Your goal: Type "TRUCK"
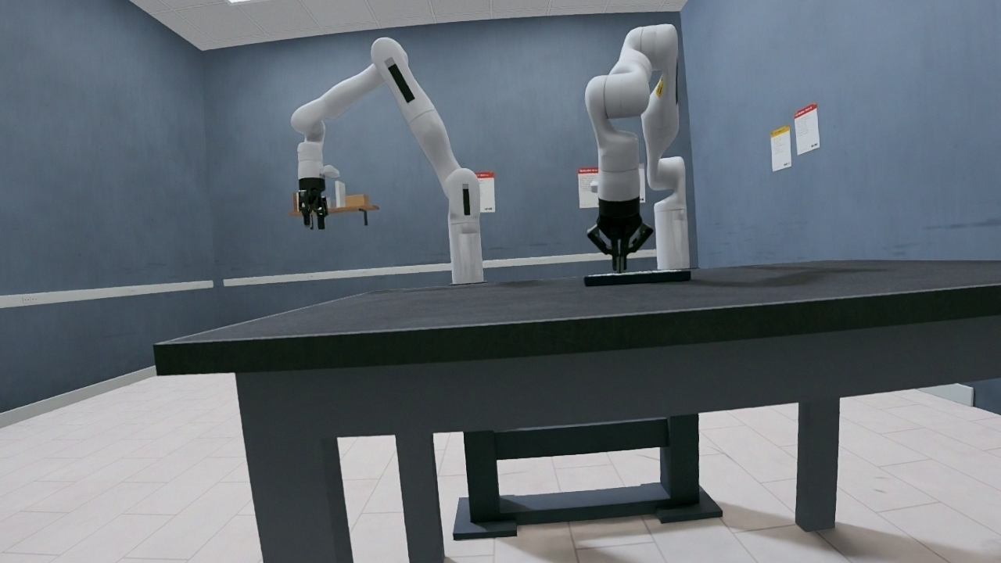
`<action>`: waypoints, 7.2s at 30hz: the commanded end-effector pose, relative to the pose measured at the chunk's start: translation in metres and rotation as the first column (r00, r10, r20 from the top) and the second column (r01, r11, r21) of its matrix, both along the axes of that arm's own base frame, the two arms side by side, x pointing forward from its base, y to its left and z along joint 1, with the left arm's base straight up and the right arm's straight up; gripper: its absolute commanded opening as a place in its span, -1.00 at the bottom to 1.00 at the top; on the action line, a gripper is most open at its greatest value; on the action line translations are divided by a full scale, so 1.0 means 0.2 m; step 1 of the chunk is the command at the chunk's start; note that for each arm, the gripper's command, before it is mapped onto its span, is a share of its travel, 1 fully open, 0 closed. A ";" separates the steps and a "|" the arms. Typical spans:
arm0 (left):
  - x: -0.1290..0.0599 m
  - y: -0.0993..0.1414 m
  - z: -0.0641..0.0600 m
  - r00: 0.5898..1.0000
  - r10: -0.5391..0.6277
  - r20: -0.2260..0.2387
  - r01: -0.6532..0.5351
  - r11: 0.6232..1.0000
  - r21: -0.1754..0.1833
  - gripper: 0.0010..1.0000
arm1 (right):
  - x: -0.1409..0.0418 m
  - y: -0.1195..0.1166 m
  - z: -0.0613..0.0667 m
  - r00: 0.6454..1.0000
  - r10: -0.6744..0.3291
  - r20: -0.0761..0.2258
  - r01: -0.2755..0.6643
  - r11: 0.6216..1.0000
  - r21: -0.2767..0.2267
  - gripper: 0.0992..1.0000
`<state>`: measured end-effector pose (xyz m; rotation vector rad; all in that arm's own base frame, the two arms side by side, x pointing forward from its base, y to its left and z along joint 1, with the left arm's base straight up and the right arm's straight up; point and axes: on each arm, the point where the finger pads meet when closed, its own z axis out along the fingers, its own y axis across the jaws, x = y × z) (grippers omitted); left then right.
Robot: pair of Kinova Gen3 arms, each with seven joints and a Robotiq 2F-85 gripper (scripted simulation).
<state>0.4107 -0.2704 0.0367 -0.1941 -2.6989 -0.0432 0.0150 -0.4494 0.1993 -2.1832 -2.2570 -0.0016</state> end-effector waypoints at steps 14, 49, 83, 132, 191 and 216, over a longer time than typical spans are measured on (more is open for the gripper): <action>0.00 0.00 0.00 1.000 0.000 0.002 0.000 1.000 -0.001 -0.80 | 0.00 0.00 0.00 1.000 0.000 0.000 0.000 1.000 -0.002 1.00; 0.04 0.26 0.06 1.000 0.000 0.002 0.000 1.000 -0.001 -0.80 | 0.00 0.00 0.00 1.000 0.000 0.000 0.000 1.000 -0.002 1.00; 0.04 0.26 0.01 1.000 0.000 0.002 0.000 1.000 -0.001 -0.80 | 0.00 0.00 0.00 1.000 0.000 0.000 0.000 1.000 -0.002 1.00; 0.05 0.21 0.06 1.000 0.000 0.002 0.000 1.000 -0.001 -0.80 | 0.00 0.00 0.00 1.000 0.000 0.000 0.000 1.000 -0.002 1.00; 0.15 -0.22 0.01 1.000 0.000 0.002 0.000 1.000 -0.001 -0.80 | 0.00 0.00 0.00 1.000 0.000 0.000 0.000 1.000 -0.002 1.00; 0.15 -0.22 0.00 1.000 0.000 0.002 0.000 1.000 -0.001 -0.80 | 0.00 0.00 0.00 1.000 0.000 0.000 0.000 1.000 -0.002 1.00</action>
